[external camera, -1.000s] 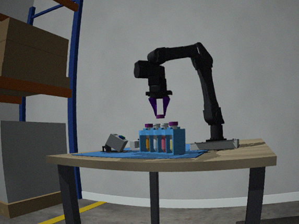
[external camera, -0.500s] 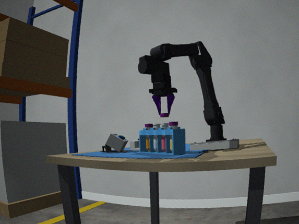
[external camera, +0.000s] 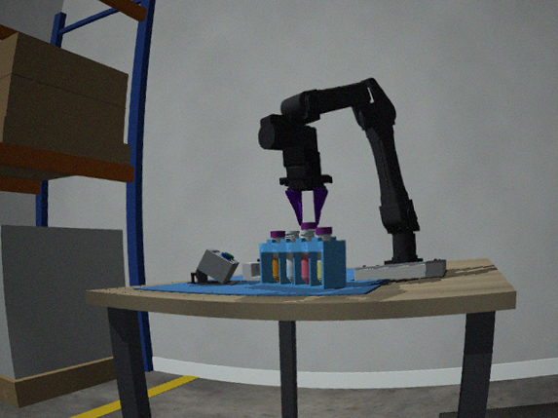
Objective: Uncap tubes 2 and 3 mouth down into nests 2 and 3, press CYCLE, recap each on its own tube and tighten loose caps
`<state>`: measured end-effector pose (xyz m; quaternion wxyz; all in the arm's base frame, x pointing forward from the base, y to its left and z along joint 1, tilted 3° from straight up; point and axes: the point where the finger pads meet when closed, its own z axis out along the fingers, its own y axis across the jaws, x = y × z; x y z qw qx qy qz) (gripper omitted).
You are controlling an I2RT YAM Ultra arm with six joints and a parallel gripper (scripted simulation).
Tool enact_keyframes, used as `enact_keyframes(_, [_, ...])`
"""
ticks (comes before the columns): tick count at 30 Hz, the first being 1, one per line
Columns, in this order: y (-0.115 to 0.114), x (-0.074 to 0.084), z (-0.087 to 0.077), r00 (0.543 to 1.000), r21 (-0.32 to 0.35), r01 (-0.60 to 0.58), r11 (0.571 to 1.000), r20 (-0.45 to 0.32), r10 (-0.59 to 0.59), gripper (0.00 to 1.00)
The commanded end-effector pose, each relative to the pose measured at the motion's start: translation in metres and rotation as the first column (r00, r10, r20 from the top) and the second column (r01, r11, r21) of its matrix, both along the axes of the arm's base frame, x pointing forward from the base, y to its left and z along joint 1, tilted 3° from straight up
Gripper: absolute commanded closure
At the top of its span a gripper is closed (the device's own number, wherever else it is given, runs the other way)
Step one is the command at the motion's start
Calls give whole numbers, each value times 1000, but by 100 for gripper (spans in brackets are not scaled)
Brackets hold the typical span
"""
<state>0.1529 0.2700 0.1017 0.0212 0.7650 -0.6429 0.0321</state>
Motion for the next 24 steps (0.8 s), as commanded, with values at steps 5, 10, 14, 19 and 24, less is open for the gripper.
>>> enact_keyframes(5, [7, 4, 3, 1000, 34, 1, 999, 17, -2, 100])
enact_keyframes(10, [7, 4, 3, 1000, 34, 1, 999, 17, -2, 100])
enact_keyframes(14, [7, 4, 3, 1000, 34, 1, 999, 17, -2, 100])
enact_keyframes(19, [8, 3, 3, 1000, 34, 1, 999, 17, -2, 100])
enact_keyframes(24, [8, 2, 2, 1000, 34, 1, 999, 17, -2, 100])
